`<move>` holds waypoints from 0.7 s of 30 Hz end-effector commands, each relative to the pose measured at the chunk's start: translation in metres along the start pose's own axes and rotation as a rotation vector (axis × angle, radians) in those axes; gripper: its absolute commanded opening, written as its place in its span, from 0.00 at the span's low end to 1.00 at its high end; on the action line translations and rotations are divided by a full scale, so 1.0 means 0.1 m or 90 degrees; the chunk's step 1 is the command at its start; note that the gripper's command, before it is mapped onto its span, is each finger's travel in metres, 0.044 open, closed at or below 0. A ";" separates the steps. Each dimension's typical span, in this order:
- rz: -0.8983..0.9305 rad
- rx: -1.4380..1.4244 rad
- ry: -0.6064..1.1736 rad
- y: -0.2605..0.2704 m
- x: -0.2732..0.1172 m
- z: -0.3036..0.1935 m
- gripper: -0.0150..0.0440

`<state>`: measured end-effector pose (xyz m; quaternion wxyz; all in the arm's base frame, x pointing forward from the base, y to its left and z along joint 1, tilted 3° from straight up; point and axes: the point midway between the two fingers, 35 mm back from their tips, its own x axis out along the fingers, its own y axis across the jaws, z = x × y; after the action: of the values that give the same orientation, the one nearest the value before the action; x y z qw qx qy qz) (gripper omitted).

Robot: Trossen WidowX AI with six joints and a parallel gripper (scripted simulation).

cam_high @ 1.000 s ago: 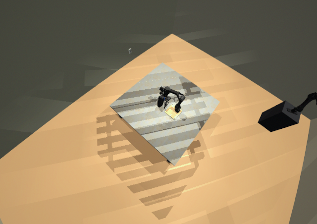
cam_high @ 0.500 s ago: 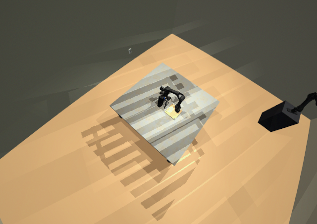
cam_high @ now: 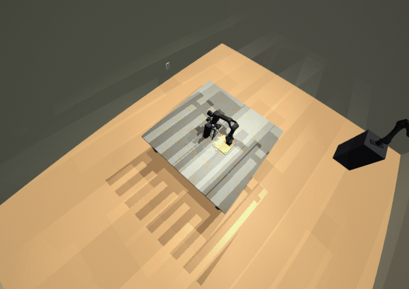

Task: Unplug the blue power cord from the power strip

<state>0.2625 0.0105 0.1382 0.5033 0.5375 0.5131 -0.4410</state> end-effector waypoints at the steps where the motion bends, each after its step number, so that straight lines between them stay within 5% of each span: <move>1: -0.001 0.027 -0.068 -0.02 -0.04 0.37 0.25; 7: -0.002 0.027 -0.069 -0.04 -0.05 0.46 0.25; 21: -0.002 0.028 -0.069 -0.03 -0.04 0.37 0.88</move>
<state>0.2602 -0.0245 0.1375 0.5169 0.5225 0.4787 -0.4802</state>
